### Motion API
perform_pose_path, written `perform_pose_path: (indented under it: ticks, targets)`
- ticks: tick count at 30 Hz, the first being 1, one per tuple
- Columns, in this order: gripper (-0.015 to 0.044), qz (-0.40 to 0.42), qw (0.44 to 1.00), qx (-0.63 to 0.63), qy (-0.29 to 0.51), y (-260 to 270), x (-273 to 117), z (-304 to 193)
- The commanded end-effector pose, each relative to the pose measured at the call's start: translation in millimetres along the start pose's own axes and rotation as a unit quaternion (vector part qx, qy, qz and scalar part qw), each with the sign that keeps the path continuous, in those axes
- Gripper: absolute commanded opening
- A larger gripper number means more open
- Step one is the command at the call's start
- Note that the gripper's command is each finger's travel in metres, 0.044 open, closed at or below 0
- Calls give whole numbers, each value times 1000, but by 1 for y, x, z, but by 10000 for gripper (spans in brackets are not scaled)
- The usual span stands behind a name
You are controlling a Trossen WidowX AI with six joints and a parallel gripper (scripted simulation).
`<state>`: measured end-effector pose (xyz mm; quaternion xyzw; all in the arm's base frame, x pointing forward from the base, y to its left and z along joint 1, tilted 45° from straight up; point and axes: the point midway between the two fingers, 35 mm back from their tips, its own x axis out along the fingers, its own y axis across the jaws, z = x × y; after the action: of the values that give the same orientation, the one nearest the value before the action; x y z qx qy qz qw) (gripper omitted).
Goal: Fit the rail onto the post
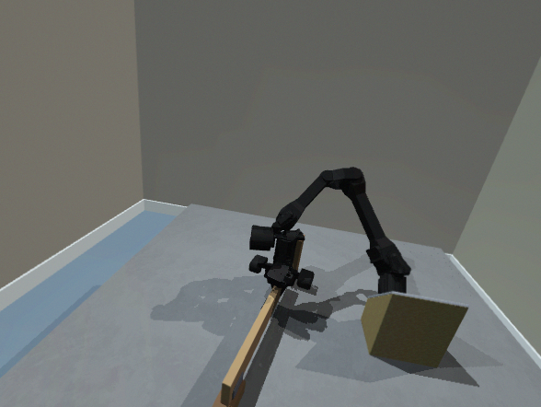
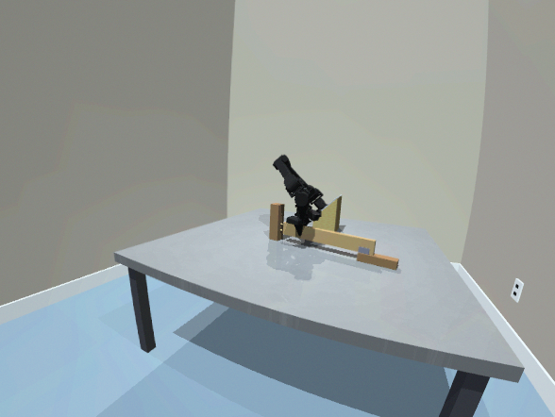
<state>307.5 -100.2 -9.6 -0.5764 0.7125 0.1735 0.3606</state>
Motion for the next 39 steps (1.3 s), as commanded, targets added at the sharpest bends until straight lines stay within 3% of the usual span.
perform_pose_path:
  ticks: [1, 39]
  targets:
    - [0, -1, 1000, -1, 0, 0, -1, -2]
    - [0, -1, 1000, -1, 0, 0, -1, -14]
